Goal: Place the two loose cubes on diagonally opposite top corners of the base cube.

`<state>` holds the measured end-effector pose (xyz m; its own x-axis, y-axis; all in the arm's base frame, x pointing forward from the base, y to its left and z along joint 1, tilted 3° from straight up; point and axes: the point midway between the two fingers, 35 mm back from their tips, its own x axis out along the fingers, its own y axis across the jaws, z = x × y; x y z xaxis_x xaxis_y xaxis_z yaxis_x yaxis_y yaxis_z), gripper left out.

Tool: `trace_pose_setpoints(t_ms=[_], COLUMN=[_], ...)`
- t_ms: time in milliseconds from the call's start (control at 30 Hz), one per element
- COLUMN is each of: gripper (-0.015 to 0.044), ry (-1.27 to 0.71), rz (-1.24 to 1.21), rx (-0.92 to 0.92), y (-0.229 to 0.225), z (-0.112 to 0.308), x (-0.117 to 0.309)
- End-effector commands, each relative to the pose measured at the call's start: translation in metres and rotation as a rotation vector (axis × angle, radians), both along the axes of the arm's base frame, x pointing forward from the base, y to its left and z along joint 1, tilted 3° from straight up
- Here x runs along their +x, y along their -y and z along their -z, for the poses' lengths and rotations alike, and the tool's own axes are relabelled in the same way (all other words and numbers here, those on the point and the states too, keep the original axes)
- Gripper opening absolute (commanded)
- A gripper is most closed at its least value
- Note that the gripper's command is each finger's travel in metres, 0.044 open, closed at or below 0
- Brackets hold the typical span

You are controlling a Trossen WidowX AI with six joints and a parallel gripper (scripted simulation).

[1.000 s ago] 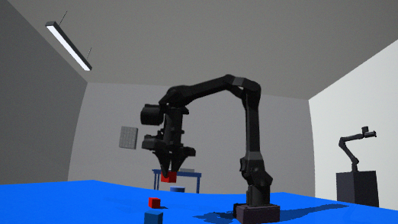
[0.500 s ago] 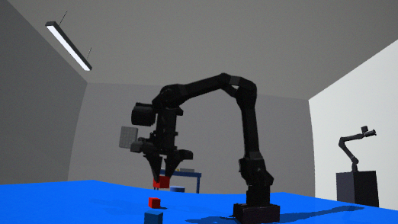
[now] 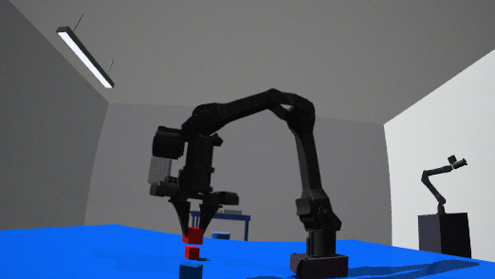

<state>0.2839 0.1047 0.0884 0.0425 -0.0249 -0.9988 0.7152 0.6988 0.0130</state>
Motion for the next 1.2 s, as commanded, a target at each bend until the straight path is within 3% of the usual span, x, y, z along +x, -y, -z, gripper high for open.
trace_pose_setpoints(t_ms=[0, 1167], gripper=[0.0105, 0.0105], ry=[0.006, 0.007], rz=[0.048, 0.080], rx=[-0.001, 0.000], y=[-0.012, -0.019], z=[0.005, 0.035], x=[0.000, 0.001])
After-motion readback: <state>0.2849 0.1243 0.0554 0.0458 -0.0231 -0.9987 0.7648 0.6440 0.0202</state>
